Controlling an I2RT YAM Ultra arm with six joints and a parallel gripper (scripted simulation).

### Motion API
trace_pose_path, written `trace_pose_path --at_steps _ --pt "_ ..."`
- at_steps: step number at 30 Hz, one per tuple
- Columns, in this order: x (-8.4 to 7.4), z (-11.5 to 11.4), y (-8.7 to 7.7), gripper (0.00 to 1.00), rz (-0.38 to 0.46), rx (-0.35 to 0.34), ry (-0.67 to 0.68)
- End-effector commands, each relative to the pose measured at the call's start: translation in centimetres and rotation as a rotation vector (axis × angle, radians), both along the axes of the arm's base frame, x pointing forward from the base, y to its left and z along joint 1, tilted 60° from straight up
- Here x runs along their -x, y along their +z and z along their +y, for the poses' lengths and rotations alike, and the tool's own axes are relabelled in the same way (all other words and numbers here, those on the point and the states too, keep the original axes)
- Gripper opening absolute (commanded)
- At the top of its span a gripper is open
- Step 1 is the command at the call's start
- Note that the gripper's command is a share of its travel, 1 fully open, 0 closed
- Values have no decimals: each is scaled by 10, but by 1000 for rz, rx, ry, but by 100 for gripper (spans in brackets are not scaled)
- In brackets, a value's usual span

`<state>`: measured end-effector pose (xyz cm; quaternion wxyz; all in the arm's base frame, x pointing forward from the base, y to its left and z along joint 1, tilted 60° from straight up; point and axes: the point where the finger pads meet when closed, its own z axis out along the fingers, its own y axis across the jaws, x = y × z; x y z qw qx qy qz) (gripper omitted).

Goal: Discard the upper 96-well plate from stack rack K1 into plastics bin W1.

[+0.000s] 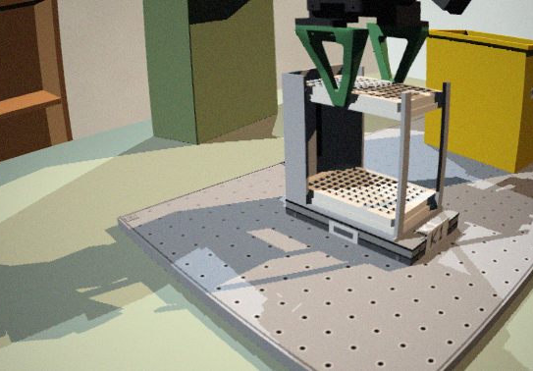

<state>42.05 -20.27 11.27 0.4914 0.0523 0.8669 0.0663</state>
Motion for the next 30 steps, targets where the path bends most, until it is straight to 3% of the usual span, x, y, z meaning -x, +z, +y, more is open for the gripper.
trace_pose_path --at_steps 1,30 --pt "7 -3 7 0 -9 -2 1" --pt "43 -6 28 0 -9 -2 1"
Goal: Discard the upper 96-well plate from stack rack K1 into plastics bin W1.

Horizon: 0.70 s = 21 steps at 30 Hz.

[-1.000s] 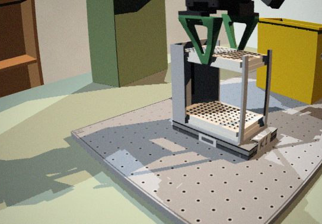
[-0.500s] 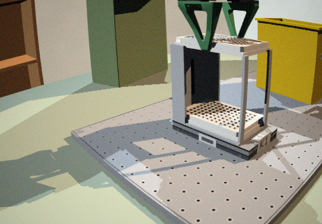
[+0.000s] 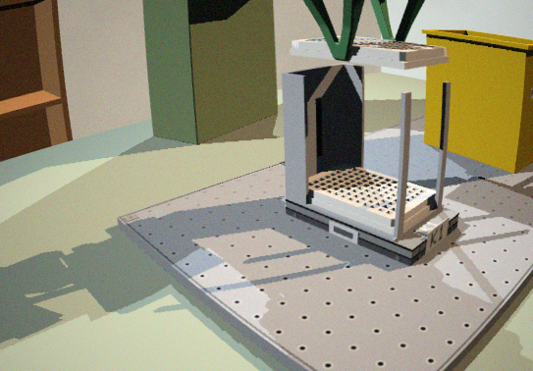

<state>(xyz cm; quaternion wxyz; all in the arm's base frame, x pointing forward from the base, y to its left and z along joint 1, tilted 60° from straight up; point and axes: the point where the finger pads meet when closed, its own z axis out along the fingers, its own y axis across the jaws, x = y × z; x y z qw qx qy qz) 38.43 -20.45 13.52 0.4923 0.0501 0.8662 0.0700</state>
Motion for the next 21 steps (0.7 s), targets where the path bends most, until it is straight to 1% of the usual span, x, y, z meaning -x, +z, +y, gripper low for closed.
trace_pose_path --at_steps 1,7,9,21 --pt "8 -4 6 0 -6 3 -6" --pt "17 -5 11 0 -6 3 -6" --pt "17 -5 11 0 -6 3 -6" --pt "34 -6 21 0 -6 3 -6"
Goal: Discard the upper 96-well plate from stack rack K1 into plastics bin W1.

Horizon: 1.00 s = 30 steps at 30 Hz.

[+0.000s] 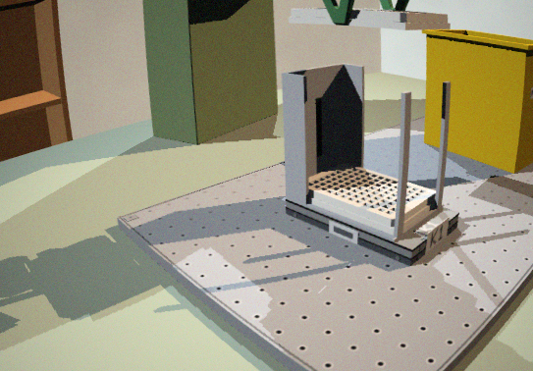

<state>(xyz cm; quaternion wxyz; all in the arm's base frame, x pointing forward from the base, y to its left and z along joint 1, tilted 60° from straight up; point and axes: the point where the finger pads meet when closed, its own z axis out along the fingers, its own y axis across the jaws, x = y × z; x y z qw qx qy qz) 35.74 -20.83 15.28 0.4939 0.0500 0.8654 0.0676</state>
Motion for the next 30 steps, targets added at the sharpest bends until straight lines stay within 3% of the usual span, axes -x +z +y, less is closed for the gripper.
trace_pose_path --at_steps 1,12,30 --pt "8 -3 5 0 -2 -1 -4" --pt "21 -4 12 0 -2 -1 -4" --pt "21 -4 12 0 -2 -1 -4"
